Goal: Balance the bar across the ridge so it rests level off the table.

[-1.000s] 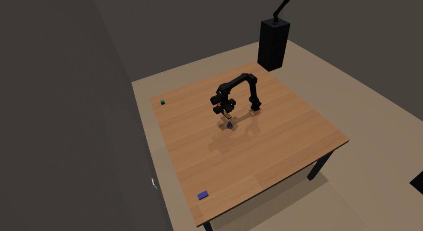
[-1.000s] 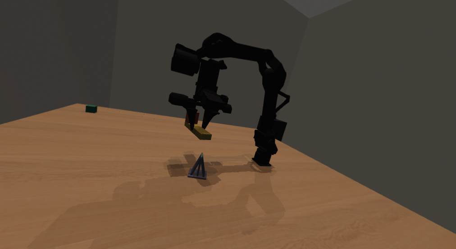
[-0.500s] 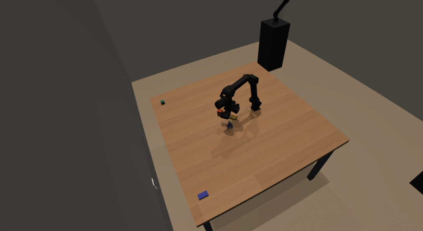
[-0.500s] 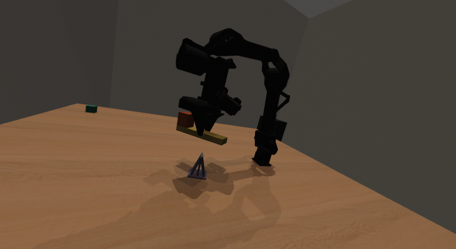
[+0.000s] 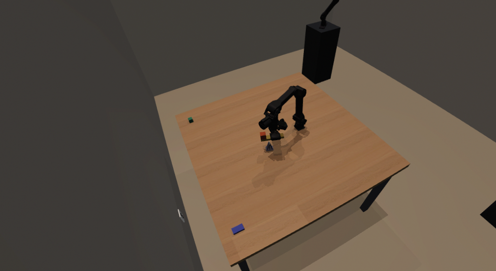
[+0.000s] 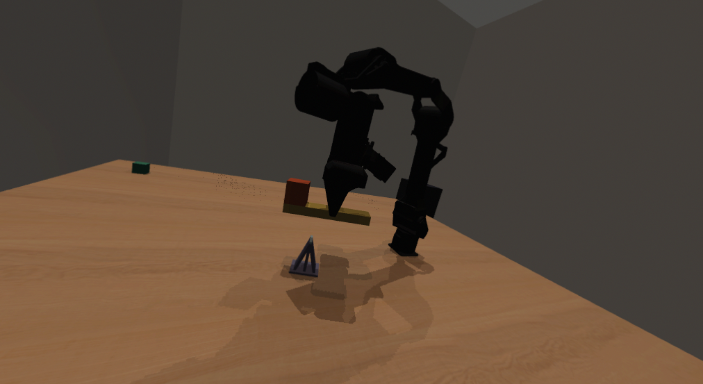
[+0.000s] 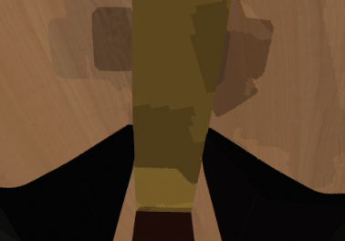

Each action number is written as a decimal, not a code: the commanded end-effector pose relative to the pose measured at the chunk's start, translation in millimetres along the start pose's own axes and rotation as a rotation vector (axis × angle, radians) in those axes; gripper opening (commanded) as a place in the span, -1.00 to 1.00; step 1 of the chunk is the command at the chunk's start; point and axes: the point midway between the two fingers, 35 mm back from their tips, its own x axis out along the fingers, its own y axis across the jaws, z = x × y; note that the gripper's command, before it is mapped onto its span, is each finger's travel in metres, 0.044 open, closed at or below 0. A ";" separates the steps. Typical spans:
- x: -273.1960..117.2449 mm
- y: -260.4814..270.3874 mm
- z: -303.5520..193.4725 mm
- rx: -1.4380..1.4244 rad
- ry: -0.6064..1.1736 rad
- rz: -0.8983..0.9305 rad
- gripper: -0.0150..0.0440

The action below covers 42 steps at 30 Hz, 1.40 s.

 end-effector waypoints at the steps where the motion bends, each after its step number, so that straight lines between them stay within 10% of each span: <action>1: 3.6 1.6 1.7 -0.025 0.000 0.004 -0.49; 42: 43.9 7.8 2.3 -0.029 0.000 0.005 -0.49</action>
